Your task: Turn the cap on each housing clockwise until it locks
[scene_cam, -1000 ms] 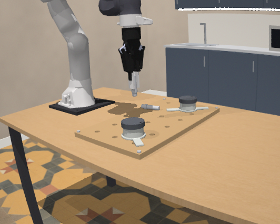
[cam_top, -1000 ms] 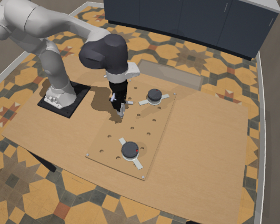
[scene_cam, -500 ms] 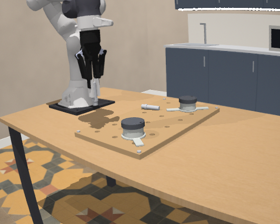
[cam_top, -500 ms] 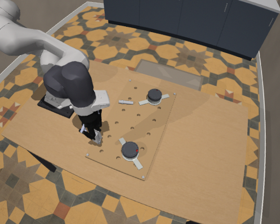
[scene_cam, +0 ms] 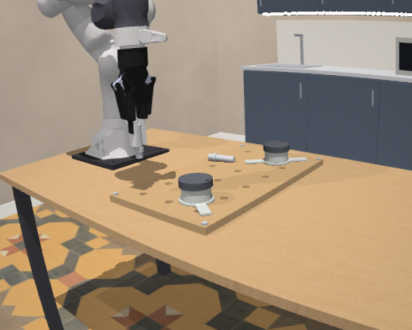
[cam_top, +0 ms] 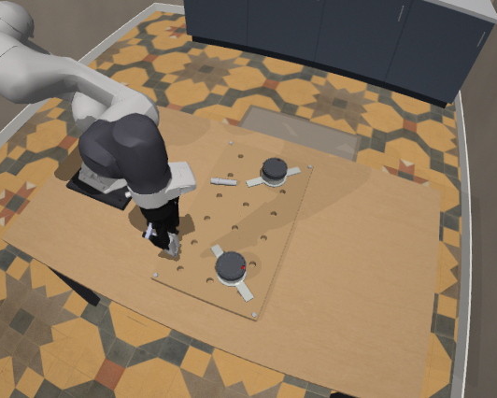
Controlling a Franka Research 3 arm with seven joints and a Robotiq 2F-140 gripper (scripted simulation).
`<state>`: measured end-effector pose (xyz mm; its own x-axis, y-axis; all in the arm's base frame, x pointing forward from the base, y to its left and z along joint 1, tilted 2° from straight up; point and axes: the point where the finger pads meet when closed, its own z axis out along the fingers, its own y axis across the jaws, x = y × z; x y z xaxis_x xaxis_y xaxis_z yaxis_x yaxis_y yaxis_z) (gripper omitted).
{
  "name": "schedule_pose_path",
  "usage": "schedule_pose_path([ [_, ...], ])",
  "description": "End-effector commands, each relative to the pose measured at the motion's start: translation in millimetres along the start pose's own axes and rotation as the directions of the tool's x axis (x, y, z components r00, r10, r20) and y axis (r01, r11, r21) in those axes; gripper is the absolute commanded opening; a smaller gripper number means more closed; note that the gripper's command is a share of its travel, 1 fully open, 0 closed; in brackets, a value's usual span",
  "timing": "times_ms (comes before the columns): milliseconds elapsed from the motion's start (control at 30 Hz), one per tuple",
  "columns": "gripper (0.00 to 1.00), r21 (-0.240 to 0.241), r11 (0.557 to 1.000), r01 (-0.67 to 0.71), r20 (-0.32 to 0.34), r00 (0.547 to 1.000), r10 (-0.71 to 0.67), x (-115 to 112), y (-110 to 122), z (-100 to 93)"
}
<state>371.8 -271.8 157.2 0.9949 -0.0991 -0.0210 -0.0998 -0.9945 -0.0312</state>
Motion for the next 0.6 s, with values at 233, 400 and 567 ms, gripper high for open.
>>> schedule_pose_path([
  [233,0.1,-0.003,1.0,0.022,-0.004,1.0,-0.022,1.6,0.7,9.5],
  [400,0.1,-0.003,1.0,0.022,-0.004,1.0,-0.022,1.7,0.7,17.3],
  [567,0.1,-0.003,1.0,0.022,-0.004,1.0,-0.022,1.7,0.7,24.1],
])
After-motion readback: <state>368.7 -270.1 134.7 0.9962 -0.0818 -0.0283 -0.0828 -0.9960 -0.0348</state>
